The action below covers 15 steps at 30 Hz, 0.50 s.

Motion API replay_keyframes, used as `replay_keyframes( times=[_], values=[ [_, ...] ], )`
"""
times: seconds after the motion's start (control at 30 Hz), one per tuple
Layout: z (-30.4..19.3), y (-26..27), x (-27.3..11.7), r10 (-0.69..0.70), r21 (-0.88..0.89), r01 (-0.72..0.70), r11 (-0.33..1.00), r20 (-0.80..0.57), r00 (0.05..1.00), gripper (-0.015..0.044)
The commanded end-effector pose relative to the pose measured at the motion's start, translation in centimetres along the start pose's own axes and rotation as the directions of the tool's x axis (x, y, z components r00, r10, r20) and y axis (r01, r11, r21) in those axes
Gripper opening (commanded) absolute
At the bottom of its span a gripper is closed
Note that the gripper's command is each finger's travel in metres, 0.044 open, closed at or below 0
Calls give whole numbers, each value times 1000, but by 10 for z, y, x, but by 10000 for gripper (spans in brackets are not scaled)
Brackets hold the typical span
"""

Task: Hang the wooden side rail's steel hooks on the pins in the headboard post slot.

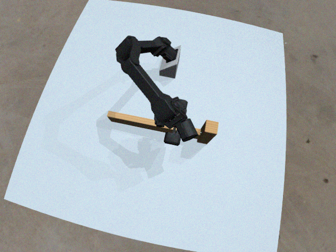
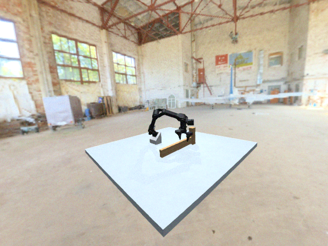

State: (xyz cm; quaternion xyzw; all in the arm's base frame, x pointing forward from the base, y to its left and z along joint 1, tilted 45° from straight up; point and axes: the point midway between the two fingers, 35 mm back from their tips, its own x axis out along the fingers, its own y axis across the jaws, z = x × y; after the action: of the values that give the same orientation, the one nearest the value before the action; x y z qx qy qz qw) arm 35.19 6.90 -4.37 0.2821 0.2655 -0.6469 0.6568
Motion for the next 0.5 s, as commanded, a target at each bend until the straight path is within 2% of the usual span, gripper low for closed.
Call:
replay_keyframes(
  times=[0.0,0.47],
  values=[
    [7,1,-1,4,3,-4,1000,0,1000,440],
    [5,2,0,0,8,0,1000,-1,1000,440]
  ],
)
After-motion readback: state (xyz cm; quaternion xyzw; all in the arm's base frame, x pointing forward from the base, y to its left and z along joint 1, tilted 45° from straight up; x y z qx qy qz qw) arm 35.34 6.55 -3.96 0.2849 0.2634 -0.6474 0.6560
